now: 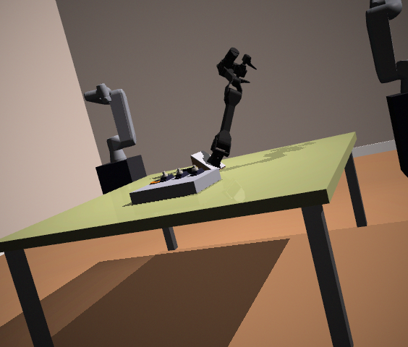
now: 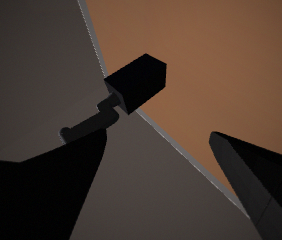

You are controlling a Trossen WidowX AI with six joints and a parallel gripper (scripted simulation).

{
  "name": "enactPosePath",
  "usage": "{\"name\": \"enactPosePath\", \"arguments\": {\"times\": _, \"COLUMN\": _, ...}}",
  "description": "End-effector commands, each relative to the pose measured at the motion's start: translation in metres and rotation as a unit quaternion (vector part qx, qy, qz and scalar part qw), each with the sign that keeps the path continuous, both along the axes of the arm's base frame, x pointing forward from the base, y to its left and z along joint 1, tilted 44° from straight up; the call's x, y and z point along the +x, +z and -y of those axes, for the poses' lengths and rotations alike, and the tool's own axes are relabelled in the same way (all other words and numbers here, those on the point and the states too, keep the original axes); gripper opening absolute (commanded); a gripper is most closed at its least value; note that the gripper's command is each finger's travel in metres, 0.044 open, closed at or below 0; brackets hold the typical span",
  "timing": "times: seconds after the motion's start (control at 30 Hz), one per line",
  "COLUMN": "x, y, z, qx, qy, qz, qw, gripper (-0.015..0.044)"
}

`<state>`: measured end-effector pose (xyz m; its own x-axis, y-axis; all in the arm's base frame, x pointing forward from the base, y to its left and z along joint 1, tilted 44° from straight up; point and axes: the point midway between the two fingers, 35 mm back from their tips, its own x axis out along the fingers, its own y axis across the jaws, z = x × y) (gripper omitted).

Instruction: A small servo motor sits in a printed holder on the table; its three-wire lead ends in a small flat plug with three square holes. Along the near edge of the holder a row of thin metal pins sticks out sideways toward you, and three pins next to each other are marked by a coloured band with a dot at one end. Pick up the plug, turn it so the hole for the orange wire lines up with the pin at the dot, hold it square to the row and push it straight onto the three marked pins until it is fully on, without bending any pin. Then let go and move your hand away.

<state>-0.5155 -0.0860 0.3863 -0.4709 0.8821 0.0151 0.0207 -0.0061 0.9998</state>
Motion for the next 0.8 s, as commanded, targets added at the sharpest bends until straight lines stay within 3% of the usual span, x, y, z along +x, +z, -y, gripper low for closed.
{"name": "enactPosePath", "arguments": {"times": 0.0, "x": 0.0, "y": 0.0, "z": 0.0, "qx": 0.001, "qy": 0.0, "qz": 0.001, "qw": 1.0, "gripper": 0.0374}}
{"name": "enactPosePath", "arguments": {"times": 0.33, "x": 0.003, "y": 0.006, "z": 0.013, "qx": 0.011, "qy": 0.029, "qz": 0.004, "qw": 1.0, "gripper": 0.0115}}
{"name": "enactPosePath", "arguments": {"times": 0.77, "x": 0.001, "y": 0.011, "z": 0.027, "qx": 0.04, "qy": 0.073, "qz": 0.024, "qw": 0.996, "gripper": 0.0115}}
